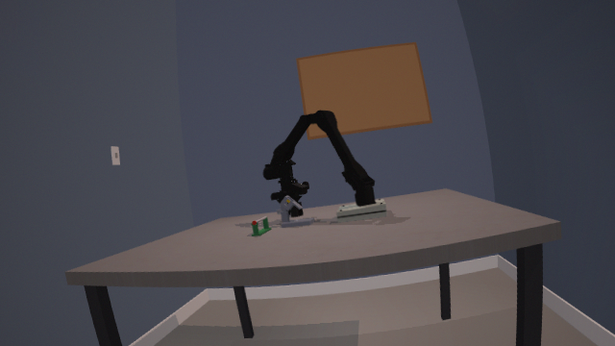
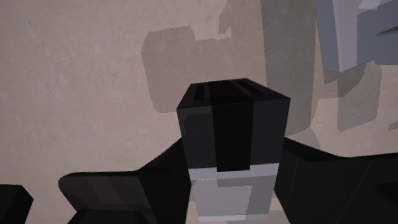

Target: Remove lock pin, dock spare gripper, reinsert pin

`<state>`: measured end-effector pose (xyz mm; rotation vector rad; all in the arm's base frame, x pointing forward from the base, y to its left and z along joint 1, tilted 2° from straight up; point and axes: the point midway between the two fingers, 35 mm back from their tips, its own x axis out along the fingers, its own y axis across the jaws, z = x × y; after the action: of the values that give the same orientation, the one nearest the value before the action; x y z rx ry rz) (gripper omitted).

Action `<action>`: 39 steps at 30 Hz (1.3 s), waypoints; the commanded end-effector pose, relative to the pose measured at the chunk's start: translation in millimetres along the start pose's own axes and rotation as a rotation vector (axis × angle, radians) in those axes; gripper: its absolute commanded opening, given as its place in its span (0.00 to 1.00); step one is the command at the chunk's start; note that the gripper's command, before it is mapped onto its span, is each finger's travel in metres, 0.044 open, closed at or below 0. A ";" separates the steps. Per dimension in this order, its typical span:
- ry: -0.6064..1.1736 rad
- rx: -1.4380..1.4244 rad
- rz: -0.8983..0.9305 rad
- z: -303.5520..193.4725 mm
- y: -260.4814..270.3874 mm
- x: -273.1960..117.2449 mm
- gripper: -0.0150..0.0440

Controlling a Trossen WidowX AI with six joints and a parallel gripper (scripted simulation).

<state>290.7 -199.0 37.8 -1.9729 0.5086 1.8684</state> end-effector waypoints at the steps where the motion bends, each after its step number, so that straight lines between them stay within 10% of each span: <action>1: 0.008 0.007 0.004 -1.5 0.5 2.2 0.25; 13: 0.008 0.007 0.004 -3.0 0.7 17.5 0.25; 30: 0.005 0.002 0.000 -1.9 0.2 14.7 1.00; 39: -0.009 0.002 -0.001 0.2 -0.1 -1.2 1.00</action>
<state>290.4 -198.5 30.7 -1.9565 0.5054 1.8785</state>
